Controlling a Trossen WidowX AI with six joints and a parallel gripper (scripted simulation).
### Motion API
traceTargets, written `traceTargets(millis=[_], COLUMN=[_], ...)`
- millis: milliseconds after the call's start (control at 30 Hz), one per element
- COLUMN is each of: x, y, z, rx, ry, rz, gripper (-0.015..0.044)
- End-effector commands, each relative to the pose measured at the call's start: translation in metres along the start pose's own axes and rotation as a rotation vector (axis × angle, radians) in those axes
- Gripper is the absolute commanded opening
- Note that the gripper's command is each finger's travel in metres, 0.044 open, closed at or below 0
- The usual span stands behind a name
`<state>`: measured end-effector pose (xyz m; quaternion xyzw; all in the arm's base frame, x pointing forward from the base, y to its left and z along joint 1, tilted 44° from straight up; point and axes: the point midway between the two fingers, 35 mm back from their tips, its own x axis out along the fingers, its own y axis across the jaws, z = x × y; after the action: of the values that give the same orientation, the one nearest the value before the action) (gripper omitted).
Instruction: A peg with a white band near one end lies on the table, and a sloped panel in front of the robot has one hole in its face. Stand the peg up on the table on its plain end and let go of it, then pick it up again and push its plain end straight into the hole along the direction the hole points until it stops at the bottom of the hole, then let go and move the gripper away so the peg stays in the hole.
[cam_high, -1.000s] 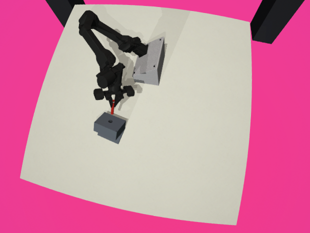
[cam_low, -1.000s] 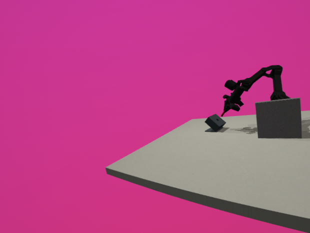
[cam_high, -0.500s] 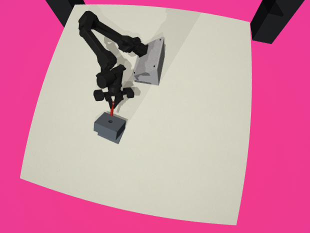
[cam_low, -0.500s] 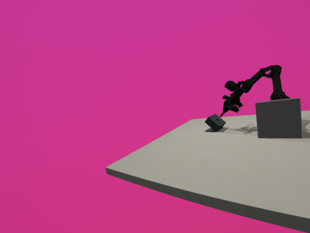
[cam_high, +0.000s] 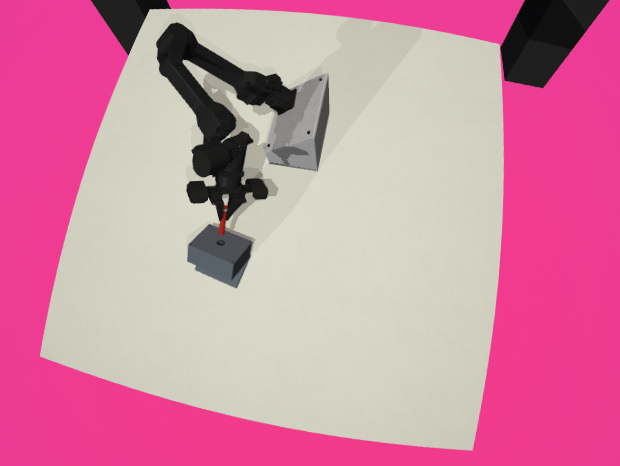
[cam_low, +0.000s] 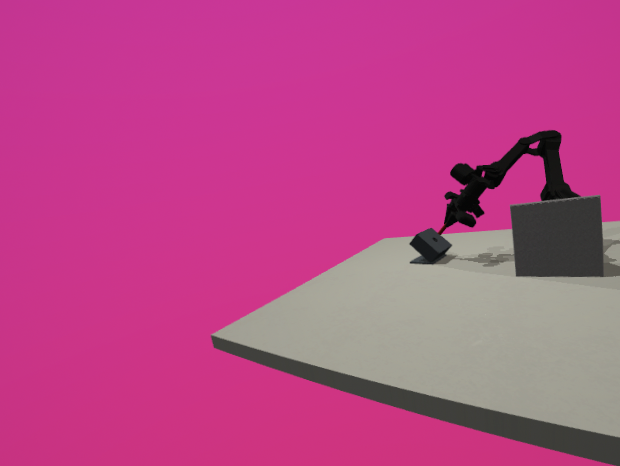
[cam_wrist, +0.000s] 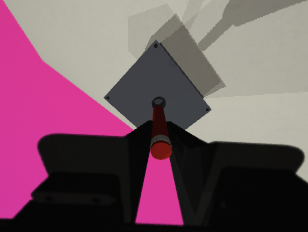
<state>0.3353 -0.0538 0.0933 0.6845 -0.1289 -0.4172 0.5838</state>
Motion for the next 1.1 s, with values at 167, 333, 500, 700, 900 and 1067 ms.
traceTargets(millis=[167,333,500,700,900,1067], x=[0.012,0.018,0.023,0.020,0.020,0.022], y=[-0.001,-0.001,-0.001,0.000,0.000,-0.001], z=[0.000,0.001,0.001,0.002,0.002,0.001], rx=[-0.003,-0.003,-0.002,0.002,0.002,0.002], ry=[0.006,0.007,0.006,0.003,0.003,0.003], rz=[0.006,0.008,0.009,0.011,0.011,0.011], gripper=[0.0000,0.0000,0.0000,0.0000,0.0000,0.0000])
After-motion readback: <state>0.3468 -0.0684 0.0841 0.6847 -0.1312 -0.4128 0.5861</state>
